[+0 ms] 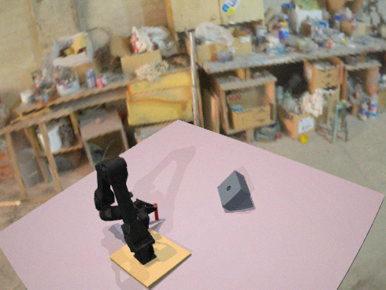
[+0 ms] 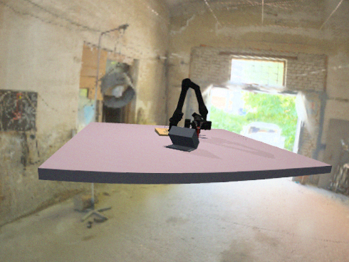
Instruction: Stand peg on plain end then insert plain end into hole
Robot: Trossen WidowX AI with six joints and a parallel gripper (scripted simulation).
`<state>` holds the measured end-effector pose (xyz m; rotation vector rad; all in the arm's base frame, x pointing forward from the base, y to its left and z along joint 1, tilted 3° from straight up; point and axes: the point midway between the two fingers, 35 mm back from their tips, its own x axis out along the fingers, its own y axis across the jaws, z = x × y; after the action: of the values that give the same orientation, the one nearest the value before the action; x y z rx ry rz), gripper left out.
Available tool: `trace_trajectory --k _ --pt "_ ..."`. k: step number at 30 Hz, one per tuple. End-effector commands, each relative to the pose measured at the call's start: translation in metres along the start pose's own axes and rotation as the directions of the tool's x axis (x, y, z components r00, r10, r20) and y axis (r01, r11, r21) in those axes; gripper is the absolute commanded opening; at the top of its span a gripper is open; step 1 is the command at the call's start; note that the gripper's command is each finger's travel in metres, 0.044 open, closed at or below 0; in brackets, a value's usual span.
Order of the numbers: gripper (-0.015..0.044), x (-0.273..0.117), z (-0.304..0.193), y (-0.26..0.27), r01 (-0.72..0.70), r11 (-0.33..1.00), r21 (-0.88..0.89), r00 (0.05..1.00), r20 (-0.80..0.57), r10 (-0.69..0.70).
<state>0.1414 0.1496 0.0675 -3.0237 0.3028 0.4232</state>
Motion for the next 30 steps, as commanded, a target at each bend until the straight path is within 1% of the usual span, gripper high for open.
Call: trace_trajectory --k 1,30 --pt "0.0049 -0.0008 0.0011 -0.0001 0.0 1.0 0.0 1.0 0.001 0.0" --pt "0.0049 -0.0048 0.0031 0.0007 0.017 1.0 -0.008 1.0 -0.018 -0.017"
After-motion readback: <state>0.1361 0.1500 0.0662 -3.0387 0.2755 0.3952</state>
